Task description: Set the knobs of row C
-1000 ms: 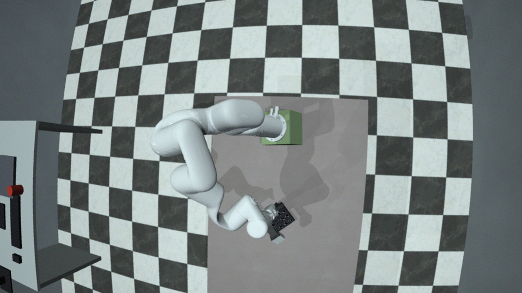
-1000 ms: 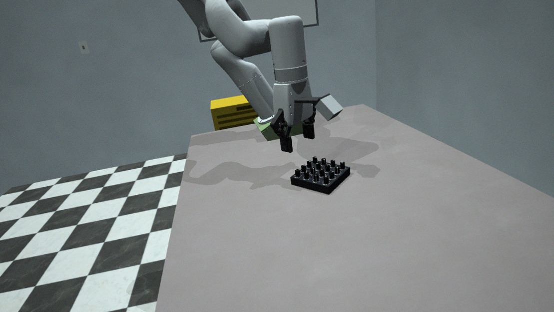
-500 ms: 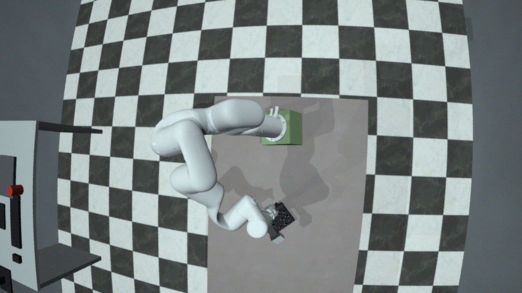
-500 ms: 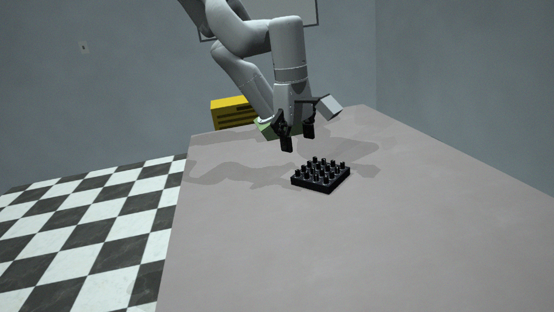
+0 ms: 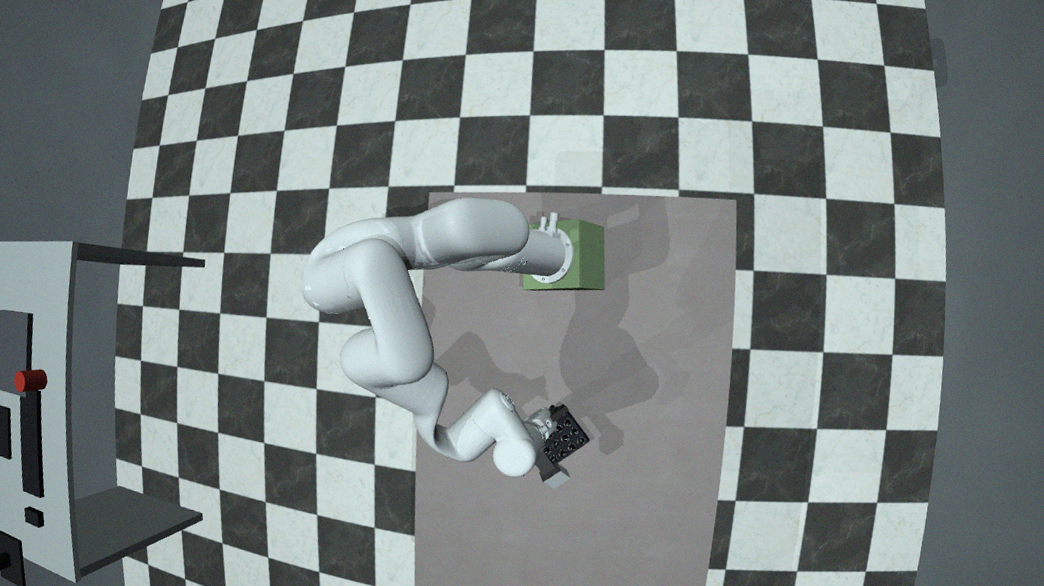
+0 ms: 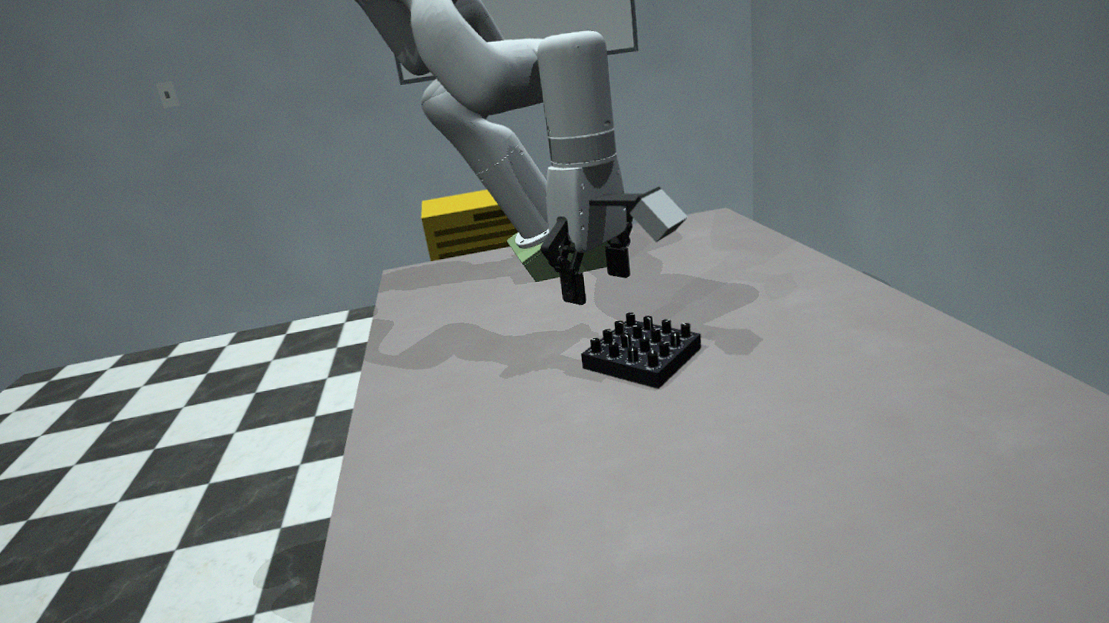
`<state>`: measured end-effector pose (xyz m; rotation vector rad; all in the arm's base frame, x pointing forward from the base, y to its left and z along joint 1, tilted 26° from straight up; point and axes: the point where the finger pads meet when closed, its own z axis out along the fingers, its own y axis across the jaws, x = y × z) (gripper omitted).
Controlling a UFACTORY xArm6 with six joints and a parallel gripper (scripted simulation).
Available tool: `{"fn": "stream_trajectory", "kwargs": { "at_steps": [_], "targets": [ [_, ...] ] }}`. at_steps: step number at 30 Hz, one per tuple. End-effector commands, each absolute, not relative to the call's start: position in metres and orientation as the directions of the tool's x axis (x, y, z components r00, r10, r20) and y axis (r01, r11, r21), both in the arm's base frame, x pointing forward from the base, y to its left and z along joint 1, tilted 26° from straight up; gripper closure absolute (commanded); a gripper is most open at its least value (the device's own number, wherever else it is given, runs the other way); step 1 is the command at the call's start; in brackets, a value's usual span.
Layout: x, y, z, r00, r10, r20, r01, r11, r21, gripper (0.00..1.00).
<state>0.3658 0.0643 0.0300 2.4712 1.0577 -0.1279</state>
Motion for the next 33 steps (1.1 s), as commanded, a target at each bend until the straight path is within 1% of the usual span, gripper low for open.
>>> {"fn": "stream_trajectory", "kwargs": {
  "at_steps": [1,24,26,28,33],
  "targets": [
    [0.367,0.065,0.031,0.702,0.666,-0.251,0.706,-0.607,0.366,0.0],
    [0.368,0.066,0.031,0.704,0.665,-0.25,0.704,-0.608,0.366,0.0],
    [0.379,0.074,0.031,0.734,0.638,-0.234,0.673,-0.636,0.377,0.0],
    [0.402,0.091,0.029,0.79,0.579,-0.199,0.606,-0.69,0.397,0.0],
    [0.422,0.108,0.027,0.837,0.521,-0.166,0.539,-0.735,0.411,0.0]
  ]
}}
